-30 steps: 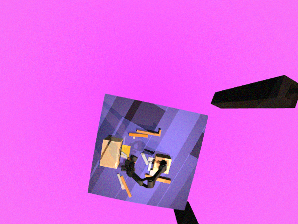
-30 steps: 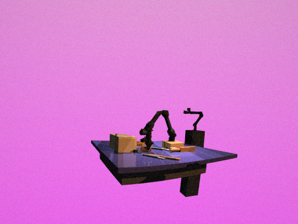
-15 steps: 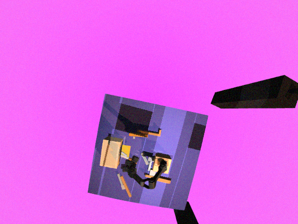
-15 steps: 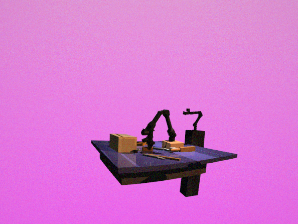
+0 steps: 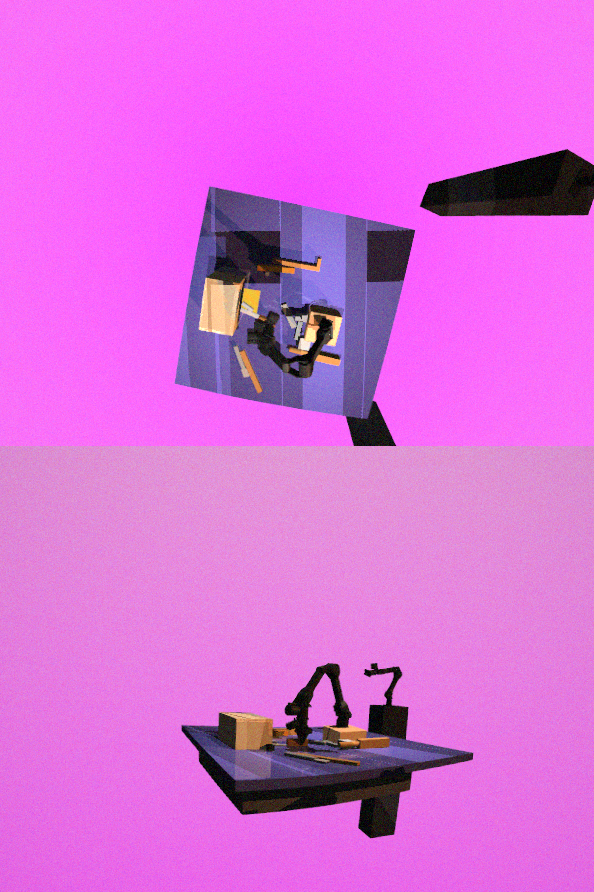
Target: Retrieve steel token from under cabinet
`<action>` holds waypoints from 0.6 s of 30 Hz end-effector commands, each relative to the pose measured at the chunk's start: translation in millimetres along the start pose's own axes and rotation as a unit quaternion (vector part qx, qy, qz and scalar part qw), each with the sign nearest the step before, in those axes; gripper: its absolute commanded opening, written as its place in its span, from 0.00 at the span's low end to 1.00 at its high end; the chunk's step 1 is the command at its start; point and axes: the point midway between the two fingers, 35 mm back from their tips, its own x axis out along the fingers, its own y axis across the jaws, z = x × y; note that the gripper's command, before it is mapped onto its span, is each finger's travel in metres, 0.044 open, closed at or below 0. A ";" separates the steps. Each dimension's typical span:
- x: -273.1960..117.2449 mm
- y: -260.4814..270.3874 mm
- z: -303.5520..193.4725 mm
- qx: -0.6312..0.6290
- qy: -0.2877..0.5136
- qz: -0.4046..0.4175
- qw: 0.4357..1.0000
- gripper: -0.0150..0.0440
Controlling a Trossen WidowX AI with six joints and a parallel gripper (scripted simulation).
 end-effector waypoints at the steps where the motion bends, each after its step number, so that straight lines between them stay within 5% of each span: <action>1: 0.9 -0.1 -7.1 0.001 0.001 -0.002 1.000 0.25; 18: 1.1 0.9 -27.6 0.001 0.002 -0.002 1.000 0.25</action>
